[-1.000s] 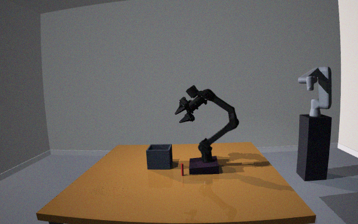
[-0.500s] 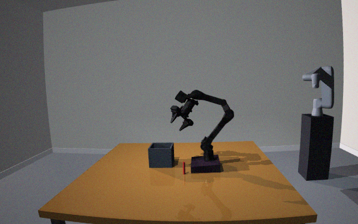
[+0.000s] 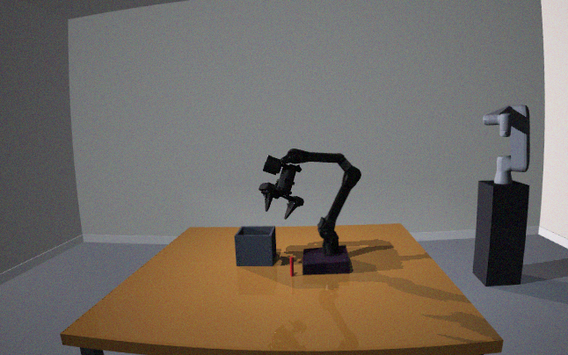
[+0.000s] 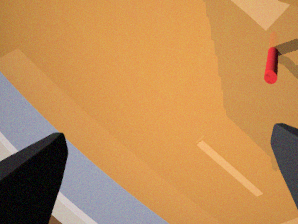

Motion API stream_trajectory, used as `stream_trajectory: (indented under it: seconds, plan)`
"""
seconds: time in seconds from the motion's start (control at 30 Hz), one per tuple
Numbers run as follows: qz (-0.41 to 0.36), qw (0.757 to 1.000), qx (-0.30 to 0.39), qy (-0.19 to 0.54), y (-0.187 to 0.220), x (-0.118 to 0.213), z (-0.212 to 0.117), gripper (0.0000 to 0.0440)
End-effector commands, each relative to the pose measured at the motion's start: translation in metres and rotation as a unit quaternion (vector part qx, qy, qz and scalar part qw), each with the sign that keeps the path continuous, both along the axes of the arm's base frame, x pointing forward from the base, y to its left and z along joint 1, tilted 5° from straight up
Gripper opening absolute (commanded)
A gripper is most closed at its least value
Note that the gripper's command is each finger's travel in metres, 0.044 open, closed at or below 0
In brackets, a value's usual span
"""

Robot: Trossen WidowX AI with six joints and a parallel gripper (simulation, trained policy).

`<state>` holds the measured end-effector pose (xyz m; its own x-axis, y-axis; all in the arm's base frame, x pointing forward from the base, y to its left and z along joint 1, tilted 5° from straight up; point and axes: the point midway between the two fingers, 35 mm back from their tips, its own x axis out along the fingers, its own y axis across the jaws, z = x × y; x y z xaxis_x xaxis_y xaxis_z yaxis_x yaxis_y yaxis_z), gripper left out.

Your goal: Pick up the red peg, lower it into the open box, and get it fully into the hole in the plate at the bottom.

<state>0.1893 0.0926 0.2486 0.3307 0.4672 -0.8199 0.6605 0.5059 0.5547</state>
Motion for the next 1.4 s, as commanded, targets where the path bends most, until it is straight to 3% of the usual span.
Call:
stream_trajectory:
  seconds: [0.0,0.67,1.37]
  plan:
    - [-0.009,0.999,-0.005,0.035,0.006,0.000,-0.011,0.0440]
    - [-0.071,0.968,-0.075,0.227,0.031,-0.021,-0.083,0.0440]
    - [-0.128,0.935,-0.146,0.295,0.031,-0.037,-0.156,0.0440]
